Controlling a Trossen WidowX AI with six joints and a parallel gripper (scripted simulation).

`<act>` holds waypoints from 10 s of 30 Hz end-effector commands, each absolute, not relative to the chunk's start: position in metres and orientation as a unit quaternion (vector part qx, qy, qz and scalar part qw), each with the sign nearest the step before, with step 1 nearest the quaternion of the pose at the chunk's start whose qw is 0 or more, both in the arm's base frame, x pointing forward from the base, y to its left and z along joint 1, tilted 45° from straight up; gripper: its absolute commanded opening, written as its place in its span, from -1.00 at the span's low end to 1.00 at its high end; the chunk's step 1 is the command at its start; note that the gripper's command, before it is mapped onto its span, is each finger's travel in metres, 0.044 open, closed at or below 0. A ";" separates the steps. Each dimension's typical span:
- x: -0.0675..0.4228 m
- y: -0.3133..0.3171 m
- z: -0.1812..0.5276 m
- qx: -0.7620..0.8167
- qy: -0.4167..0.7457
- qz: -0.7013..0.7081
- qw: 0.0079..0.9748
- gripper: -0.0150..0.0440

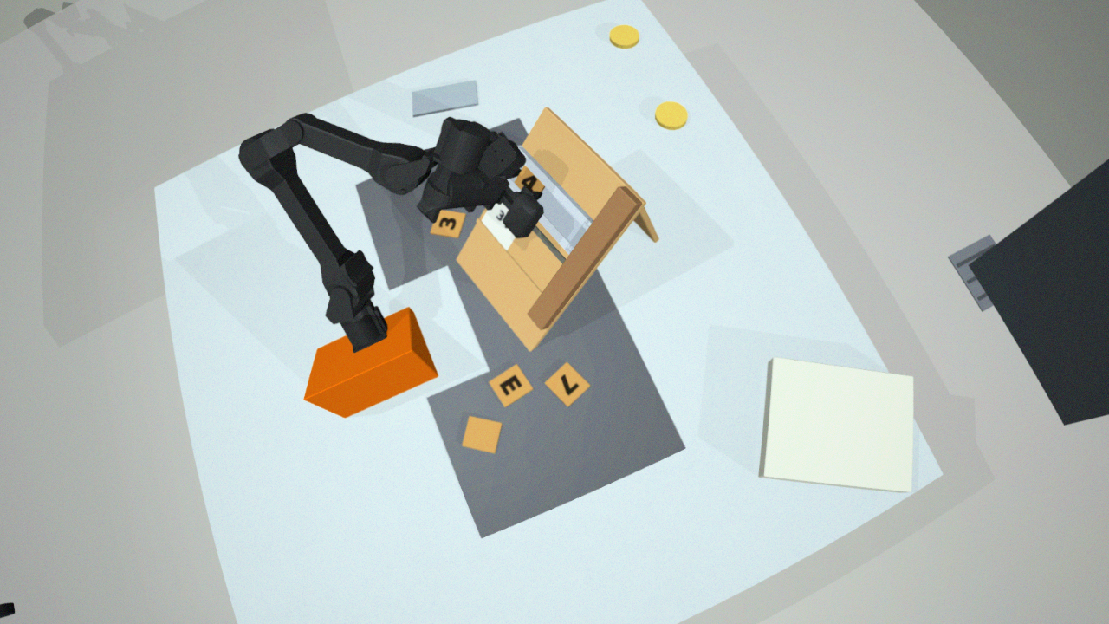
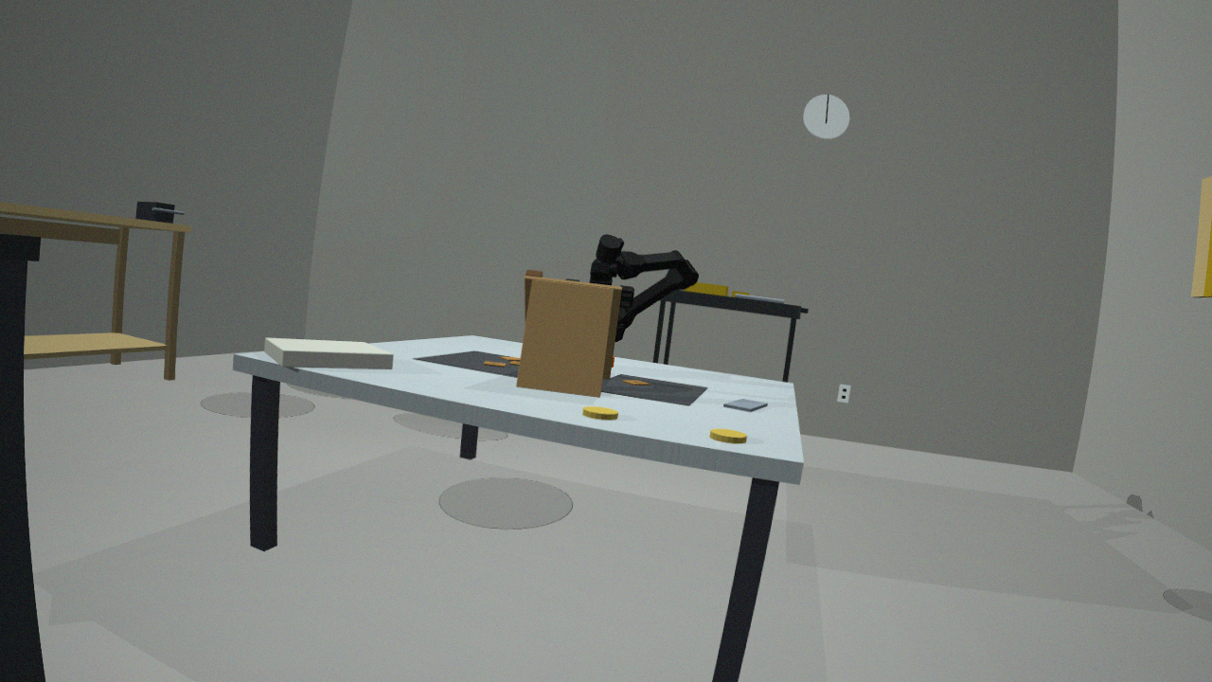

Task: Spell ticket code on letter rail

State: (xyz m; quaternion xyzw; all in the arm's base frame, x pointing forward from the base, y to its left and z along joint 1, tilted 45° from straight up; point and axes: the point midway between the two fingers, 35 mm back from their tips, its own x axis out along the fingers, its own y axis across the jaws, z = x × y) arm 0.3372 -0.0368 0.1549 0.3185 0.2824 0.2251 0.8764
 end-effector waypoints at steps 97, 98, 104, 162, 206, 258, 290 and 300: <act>0.351 -0.078 0.115 0.316 0.281 0.228 0.877 -0.49; 0.351 -0.079 0.114 0.316 0.281 0.228 0.877 -0.49; 0.352 -0.081 0.112 0.316 0.281 0.228 0.877 -0.49; 0.350 -0.104 0.098 0.315 0.281 0.228 0.877 0.51; 0.323 -0.126 0.109 0.315 0.282 0.228 0.877 0.51; 0.346 -0.096 0.143 0.210 0.558 0.323 0.735 -0.49; 0.358 -0.085 0.138 0.218 0.562 0.323 0.729 -0.49; 0.362 -0.082 0.136 0.218 0.562 0.323 0.729 -0.49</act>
